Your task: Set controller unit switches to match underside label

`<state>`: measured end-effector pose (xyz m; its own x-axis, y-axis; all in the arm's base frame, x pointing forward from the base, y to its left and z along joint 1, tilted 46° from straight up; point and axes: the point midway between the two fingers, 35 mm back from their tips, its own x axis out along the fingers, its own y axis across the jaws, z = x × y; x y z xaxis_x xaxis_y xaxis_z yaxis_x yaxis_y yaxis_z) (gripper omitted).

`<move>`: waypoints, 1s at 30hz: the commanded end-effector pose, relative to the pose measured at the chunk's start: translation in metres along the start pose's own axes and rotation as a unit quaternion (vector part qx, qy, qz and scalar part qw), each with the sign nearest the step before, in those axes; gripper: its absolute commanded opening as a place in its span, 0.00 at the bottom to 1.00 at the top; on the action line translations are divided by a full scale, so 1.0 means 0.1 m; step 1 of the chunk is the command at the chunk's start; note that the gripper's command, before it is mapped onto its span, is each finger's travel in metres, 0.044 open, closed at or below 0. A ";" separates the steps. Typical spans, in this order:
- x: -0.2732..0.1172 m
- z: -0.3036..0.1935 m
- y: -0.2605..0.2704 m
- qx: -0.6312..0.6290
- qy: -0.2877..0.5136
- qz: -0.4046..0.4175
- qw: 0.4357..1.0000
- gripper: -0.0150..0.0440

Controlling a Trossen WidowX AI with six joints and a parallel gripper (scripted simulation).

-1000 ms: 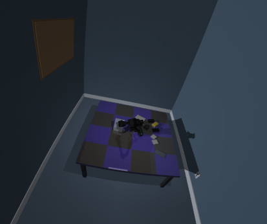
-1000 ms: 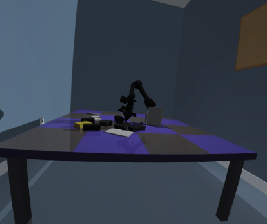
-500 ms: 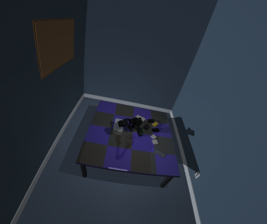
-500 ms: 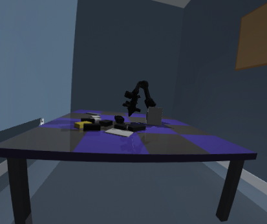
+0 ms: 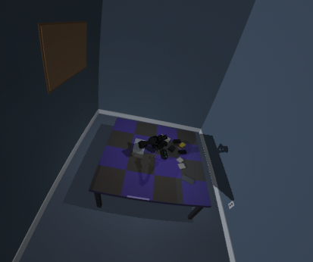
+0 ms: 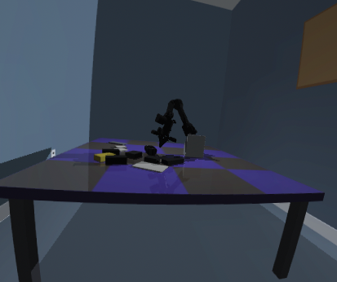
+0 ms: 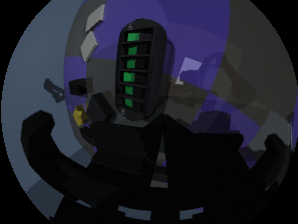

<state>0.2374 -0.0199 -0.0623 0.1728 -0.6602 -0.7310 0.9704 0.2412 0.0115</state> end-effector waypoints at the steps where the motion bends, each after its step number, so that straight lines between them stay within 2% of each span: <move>1: 0.03 0.00 0.03 0.008 -0.003 0.003 1.000 0.25; 30: 0.48 0.00 -0.10 0.028 -0.010 0.000 1.000 0.25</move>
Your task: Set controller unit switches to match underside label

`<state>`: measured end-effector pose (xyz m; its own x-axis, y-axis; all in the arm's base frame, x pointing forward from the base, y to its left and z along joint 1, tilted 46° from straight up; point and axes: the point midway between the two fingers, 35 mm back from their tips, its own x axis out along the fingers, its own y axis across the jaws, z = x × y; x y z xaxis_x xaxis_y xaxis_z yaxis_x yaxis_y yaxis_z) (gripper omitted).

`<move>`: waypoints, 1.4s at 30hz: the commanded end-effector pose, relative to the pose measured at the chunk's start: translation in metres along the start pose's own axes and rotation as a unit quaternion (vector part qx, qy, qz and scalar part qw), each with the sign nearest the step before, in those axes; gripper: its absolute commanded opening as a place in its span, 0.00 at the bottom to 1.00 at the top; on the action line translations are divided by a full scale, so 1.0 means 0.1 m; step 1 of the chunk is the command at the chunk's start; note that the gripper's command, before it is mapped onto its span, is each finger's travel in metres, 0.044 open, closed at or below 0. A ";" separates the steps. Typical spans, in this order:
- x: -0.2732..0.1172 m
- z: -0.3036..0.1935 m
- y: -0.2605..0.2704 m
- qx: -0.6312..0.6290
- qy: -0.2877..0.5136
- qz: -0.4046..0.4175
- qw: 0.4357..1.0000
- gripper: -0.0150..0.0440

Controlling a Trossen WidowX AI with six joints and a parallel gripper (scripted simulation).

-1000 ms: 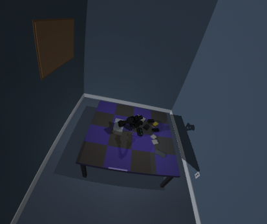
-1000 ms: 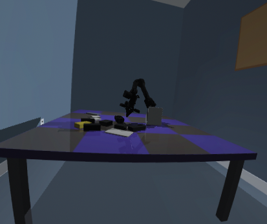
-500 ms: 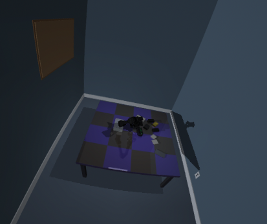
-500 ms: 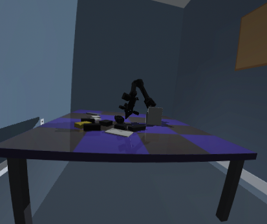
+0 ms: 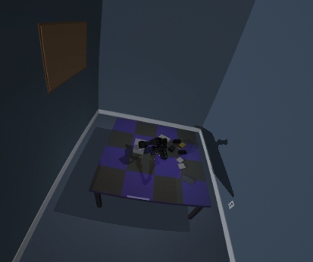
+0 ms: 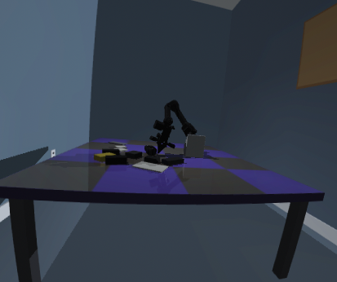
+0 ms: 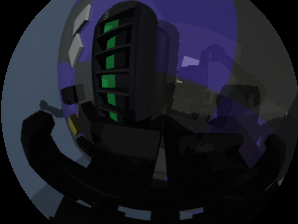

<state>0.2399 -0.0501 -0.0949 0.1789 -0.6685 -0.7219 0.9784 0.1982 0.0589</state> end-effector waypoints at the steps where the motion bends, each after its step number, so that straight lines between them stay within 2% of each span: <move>1: 0.05 0.01 -0.05 -0.003 -0.004 -0.002 1.000 0.25; 42: 0.10 0.01 0.08 -0.003 -0.004 -0.002 1.000 0.25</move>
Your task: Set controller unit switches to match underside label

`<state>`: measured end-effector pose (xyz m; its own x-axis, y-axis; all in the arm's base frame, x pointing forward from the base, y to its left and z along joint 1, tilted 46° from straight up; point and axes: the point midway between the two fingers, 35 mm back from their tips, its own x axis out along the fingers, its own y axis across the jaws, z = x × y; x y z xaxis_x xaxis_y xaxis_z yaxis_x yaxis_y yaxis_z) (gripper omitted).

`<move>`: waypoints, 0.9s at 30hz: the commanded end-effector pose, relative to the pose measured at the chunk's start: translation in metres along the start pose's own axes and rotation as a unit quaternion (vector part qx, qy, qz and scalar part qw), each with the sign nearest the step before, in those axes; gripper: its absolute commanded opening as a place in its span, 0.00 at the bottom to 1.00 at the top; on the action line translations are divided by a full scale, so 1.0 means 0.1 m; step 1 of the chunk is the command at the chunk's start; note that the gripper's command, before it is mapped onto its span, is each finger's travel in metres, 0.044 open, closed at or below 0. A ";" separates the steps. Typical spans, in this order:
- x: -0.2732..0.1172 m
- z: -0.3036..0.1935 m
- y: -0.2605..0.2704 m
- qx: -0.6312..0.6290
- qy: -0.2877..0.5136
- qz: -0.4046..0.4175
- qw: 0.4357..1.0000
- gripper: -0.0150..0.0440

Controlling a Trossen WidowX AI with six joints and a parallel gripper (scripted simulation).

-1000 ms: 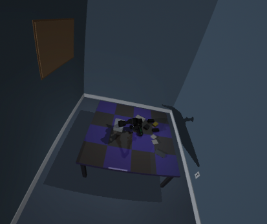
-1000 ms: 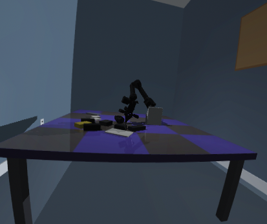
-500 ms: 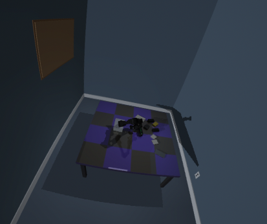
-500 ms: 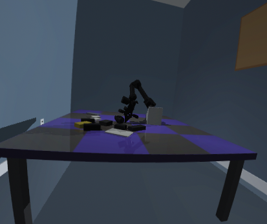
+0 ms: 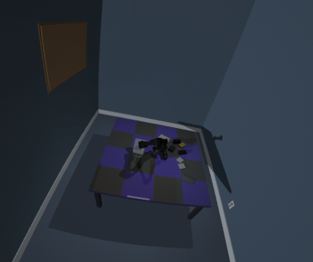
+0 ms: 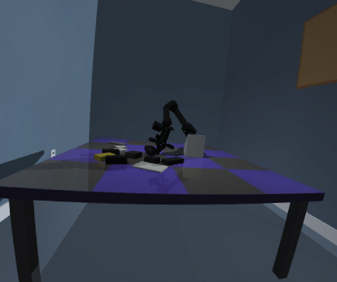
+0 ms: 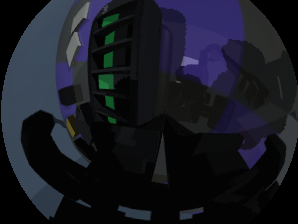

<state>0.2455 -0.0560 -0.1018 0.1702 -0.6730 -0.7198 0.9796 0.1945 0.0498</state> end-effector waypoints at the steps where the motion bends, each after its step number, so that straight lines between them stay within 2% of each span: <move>1: 0.00 0.01 0.04 -0.001 -0.003 0.002 1.000 0.25; 27: 0.04 0.00 0.16 -0.001 -0.003 0.003 1.000 0.25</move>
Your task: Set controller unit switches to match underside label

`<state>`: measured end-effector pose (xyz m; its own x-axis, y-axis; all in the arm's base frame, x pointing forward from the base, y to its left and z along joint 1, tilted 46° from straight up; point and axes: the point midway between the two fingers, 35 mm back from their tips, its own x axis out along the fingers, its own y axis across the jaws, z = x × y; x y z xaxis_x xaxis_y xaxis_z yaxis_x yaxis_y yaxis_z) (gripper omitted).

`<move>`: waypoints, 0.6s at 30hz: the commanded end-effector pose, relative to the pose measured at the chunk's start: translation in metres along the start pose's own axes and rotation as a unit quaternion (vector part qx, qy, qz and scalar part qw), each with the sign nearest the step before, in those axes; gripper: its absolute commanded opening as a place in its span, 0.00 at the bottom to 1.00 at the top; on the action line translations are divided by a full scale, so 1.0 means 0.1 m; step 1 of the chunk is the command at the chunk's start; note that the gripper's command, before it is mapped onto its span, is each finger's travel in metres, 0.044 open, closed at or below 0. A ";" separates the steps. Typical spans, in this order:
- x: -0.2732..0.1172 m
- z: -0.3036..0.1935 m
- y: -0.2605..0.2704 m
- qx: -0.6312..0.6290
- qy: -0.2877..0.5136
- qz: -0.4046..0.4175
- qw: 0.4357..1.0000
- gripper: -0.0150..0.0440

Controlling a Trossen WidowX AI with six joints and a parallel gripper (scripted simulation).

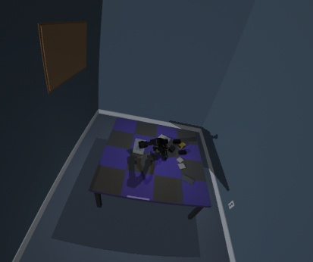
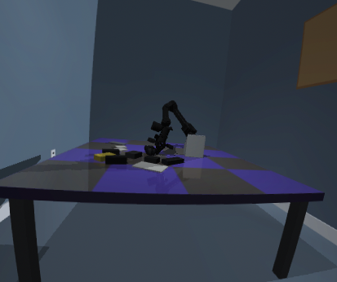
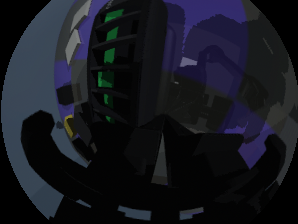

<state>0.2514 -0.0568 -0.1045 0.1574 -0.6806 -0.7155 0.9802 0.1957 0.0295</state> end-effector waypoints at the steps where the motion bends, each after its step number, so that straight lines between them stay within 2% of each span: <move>1: 0.00 0.01 0.11 0.007 0.001 0.010 1.000 0.25; 18: 0.02 0.01 0.18 0.007 0.001 0.010 1.000 0.25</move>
<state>0.2596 -0.0565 -0.1055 0.1613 -0.6780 -0.7172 0.9801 0.1950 0.0360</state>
